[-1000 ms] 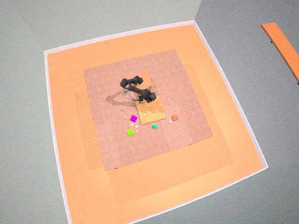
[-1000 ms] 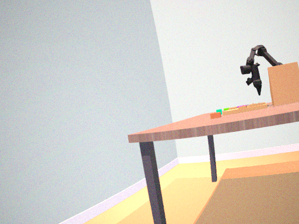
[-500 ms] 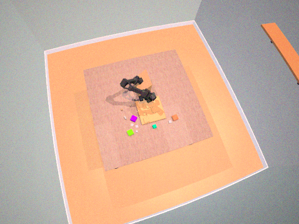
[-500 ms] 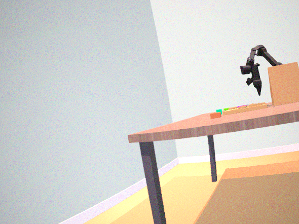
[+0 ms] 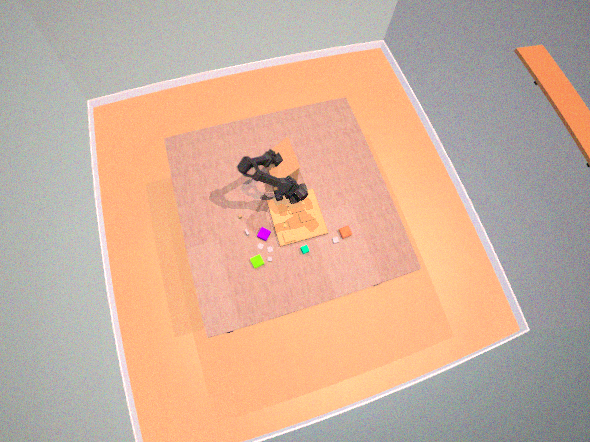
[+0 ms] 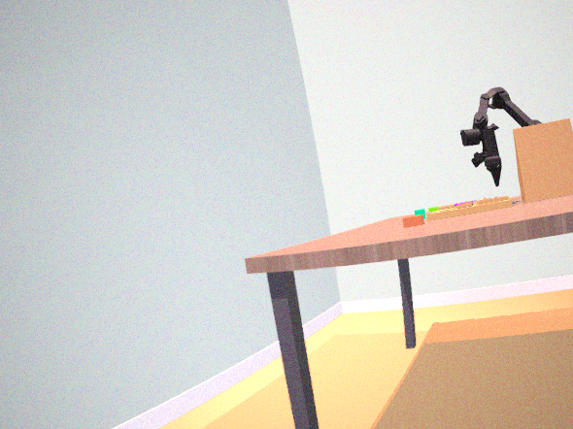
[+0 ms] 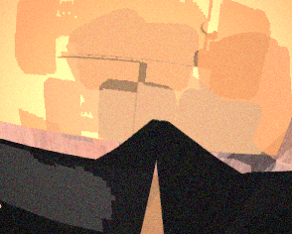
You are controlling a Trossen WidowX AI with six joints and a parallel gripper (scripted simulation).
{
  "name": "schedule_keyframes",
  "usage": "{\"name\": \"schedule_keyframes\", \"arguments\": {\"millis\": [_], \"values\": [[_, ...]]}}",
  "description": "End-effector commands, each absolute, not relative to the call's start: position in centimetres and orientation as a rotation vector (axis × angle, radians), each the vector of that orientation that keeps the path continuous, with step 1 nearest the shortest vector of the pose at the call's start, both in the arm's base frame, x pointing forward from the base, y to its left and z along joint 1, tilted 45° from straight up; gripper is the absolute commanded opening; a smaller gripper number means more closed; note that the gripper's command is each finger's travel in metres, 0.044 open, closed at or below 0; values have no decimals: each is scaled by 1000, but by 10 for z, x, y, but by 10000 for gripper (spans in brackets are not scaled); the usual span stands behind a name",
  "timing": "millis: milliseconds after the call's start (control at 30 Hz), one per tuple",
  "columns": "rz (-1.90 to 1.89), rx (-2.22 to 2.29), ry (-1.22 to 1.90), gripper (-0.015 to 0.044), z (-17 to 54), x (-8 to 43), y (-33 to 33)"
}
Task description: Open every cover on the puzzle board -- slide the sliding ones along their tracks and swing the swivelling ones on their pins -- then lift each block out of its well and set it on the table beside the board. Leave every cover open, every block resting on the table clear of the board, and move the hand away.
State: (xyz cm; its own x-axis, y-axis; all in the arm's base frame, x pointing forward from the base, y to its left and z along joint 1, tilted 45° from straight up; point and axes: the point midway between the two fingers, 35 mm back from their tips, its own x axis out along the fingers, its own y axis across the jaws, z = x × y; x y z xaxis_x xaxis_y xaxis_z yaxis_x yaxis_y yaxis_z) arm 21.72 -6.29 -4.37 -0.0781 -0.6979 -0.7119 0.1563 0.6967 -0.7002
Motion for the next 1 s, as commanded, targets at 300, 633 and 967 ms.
{"name": "schedule_keyframes", "arguments": {"millis": [300,633,967], "values": [[-752,-479,1500,0,-54,214,-73],[-753,-480,1500,0,-61,213,-80],[-754,-481,1500,0,-68,211,-87]]}}
